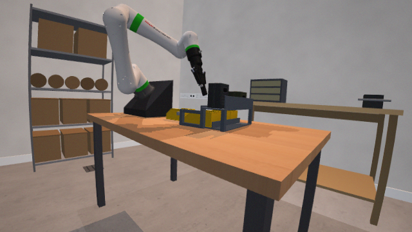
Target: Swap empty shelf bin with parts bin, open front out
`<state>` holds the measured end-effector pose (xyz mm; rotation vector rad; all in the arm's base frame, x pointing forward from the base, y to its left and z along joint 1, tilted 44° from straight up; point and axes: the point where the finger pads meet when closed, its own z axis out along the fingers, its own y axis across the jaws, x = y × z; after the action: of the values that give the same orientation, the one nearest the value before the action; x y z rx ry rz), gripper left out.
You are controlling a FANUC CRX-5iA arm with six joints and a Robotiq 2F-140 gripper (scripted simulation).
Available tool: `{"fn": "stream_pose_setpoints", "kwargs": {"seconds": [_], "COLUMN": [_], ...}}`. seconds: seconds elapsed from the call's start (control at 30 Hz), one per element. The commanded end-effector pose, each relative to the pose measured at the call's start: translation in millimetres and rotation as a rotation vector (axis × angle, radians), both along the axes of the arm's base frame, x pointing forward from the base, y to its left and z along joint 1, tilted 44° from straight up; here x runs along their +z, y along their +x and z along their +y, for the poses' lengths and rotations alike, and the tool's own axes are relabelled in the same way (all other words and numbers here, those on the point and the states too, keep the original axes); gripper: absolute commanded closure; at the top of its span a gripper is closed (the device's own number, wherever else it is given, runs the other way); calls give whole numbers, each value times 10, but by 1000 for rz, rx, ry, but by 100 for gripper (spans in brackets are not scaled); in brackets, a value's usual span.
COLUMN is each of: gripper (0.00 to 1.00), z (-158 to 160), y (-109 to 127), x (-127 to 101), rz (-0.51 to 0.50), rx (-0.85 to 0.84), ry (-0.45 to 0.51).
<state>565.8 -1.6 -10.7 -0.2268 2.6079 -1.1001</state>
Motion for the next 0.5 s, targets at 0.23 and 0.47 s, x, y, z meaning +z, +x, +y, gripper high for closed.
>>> {"fn": "stream_pose_setpoints", "kwargs": {"seconds": [0.23, 0.47], "gripper": [90, 90], "z": [6, 8], "y": [12, 13], "x": [9, 9], "rz": [124, 221], "rx": [-122, -217], "ry": [7, 14]}}
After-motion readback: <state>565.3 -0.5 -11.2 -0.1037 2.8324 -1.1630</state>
